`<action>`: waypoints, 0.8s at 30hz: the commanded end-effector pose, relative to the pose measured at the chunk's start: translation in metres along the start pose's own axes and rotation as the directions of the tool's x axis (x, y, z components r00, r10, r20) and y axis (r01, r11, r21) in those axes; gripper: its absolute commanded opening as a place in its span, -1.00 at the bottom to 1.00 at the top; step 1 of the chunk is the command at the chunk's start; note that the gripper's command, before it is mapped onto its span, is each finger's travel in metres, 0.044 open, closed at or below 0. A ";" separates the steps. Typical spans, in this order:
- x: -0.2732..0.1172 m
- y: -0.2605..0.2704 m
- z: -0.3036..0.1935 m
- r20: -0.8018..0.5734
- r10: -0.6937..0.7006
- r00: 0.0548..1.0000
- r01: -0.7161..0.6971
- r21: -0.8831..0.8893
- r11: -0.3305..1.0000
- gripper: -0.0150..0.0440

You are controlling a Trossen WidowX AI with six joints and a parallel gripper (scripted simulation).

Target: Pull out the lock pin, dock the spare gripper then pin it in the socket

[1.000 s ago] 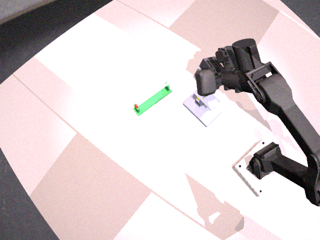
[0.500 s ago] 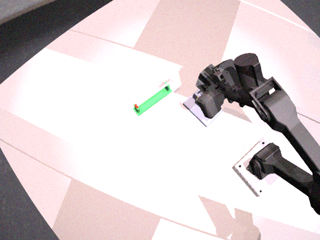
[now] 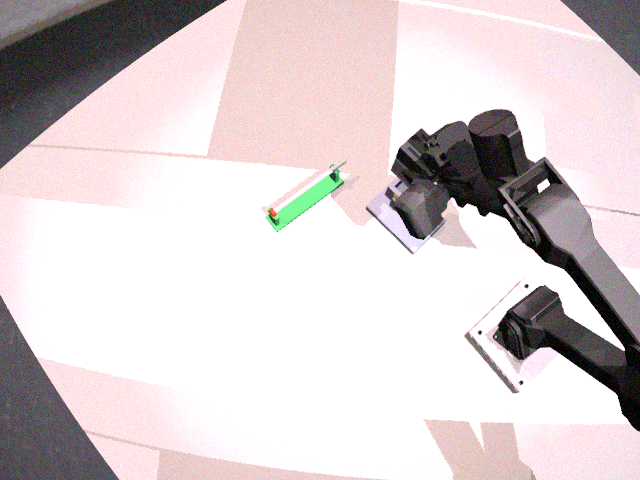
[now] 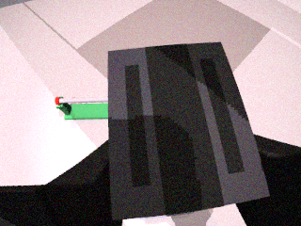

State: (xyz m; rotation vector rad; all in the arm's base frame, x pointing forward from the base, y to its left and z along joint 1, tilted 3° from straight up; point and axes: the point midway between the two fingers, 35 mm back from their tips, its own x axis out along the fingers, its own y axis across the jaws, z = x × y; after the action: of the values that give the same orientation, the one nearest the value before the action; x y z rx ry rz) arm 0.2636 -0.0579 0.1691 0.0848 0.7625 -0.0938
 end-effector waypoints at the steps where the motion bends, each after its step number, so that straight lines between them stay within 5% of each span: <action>1: 0.001 -0.001 0.002 0.015 -0.007 1.000 0.007 -0.010 1.000 -0.49; 24: 0.028 -0.001 -0.022 0.015 -0.009 1.000 0.009 -0.011 1.000 -0.49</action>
State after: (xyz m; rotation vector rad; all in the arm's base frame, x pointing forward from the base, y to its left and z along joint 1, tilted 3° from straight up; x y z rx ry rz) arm 0.2656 -0.0571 0.1336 0.0736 0.7629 -0.0931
